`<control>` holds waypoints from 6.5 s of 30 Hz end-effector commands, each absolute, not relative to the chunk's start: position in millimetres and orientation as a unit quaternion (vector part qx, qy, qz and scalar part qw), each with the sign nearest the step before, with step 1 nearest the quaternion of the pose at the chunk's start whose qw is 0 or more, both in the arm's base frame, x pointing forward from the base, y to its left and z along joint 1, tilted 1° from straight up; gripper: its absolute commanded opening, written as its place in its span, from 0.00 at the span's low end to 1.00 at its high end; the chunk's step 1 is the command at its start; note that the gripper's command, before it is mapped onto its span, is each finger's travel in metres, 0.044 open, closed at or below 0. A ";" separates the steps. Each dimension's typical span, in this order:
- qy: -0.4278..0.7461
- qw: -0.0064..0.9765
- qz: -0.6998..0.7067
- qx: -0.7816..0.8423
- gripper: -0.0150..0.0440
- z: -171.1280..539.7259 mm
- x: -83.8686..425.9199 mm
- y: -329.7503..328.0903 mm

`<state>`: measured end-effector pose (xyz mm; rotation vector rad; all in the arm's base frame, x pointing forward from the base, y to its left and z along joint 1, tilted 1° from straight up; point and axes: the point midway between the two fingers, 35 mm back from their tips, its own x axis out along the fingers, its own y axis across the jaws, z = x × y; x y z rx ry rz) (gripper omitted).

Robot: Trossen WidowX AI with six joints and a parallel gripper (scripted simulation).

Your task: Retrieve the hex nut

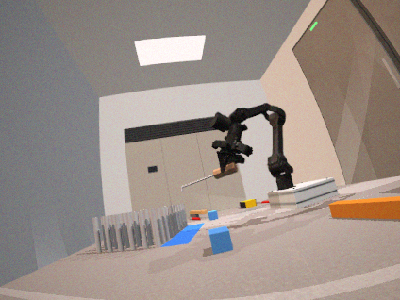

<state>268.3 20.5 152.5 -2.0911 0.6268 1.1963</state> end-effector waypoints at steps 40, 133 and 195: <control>0.154 0.106 0.491 -0.851 0.25 26.9 268.7 3.0; 0.153 0.105 0.489 -0.852 0.25 -5.3 310.6 -17.5; 0.154 0.105 0.488 -0.853 0.25 -3.8 349.7 -33.1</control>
